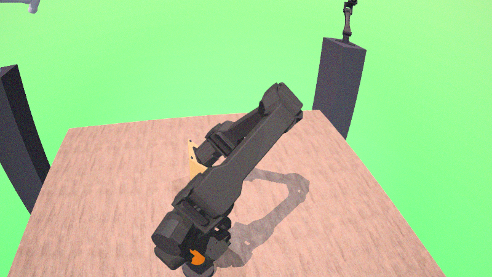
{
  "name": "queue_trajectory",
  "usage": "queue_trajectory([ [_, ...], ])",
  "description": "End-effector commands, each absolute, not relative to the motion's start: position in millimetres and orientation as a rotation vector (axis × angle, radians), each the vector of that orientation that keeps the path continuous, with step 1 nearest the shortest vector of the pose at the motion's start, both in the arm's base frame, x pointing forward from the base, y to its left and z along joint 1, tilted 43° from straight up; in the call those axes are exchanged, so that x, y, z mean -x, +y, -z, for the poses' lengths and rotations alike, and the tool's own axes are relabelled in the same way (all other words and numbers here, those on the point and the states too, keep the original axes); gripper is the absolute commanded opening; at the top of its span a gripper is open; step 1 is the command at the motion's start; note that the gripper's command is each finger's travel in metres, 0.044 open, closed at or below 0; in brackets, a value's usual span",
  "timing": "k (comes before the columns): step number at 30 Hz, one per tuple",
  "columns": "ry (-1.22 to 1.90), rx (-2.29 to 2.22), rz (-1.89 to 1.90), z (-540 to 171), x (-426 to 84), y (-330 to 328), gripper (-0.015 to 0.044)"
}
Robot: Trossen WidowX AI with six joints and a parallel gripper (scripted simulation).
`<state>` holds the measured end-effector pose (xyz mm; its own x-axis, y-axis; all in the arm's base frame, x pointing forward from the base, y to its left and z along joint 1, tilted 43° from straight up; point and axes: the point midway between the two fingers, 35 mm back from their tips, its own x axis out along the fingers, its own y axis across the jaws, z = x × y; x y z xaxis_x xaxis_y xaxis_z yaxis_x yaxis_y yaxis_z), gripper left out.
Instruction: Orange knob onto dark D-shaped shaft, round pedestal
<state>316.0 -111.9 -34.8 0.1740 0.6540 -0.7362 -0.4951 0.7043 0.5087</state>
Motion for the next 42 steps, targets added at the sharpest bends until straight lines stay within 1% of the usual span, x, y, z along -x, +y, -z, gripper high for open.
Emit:
queue_trajectory([
  [1, 1.128, -0.167, -0.82, 34.7, -317.0, -111.9, 0.0],
  [13, 1.124, -0.159, -0.825, 31.8, -317.7, -115.2, 0.0],
  [20, 1.035, 0.008, -0.932, 33.3, -317.5, -115.1, 0.0],
  [42, 1.035, 0.008, -0.932, 34.9, -317.3, -112.0, 0.0],
])
